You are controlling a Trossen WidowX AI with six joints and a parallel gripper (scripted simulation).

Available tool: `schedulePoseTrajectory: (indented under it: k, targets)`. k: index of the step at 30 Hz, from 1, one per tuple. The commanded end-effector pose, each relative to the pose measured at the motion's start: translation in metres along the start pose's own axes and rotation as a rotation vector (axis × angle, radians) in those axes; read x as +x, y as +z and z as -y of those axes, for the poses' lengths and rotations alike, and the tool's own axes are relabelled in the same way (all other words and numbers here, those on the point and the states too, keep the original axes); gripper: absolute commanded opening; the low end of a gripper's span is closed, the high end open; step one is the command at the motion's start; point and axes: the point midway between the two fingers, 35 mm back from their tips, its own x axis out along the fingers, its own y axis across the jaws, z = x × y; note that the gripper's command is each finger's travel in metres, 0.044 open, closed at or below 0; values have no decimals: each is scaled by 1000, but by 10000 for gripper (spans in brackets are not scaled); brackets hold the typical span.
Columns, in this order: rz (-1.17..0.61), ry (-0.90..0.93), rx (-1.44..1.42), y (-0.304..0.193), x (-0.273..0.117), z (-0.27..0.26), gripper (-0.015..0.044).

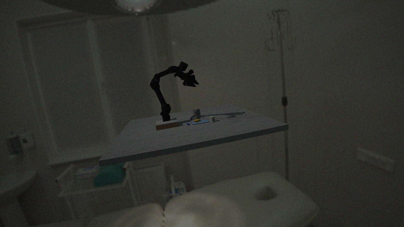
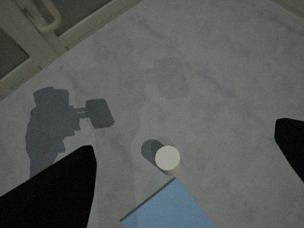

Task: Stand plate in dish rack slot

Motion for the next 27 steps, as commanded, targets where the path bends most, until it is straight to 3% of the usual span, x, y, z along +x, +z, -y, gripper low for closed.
schedulePoseTrajectory:
  k: [1, 14, 27]
  targets:
    - [-110, 4, -54, -21, 18, -5, 400]
    - [-455, 37, -274, -85, 50, -27, 400]
    - [-796, 91, -530, -148, 58, -43, 400]
